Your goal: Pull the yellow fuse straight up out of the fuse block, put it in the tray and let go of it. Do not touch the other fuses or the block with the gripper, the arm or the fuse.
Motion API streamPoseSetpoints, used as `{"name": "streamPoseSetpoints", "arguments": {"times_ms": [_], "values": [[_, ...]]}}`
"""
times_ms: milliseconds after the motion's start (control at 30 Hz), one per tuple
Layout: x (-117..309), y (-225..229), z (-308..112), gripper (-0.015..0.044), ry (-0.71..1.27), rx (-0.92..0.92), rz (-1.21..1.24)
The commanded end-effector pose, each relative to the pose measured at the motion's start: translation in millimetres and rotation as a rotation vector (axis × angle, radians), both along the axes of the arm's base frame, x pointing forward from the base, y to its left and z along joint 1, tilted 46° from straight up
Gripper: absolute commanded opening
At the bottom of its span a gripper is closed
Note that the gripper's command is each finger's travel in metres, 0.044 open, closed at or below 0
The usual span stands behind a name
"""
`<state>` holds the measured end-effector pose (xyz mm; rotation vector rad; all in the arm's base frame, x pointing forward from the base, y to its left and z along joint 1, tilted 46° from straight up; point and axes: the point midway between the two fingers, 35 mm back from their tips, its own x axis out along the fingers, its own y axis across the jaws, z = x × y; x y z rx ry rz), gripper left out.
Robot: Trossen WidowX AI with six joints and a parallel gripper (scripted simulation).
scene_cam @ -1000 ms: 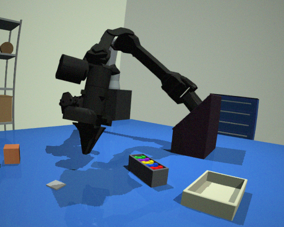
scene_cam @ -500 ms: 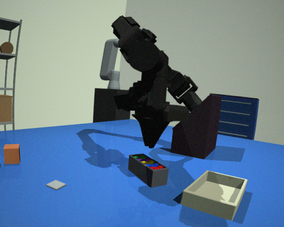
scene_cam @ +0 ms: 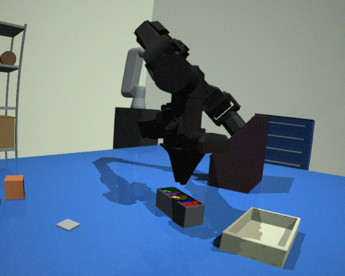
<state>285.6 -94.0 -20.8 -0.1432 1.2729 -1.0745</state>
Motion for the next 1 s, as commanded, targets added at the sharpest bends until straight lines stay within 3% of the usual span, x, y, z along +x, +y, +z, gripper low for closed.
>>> {"name": "streamPoseSetpoints", "arguments": {"times_ms": [0,967], "values": [[-2.5,-3.8,-3.9,0.0069,0.011,-0.004,0.004],[-4.1,-16.5,-15.1,0.0069,0.011,-0.005,0.004]]}}
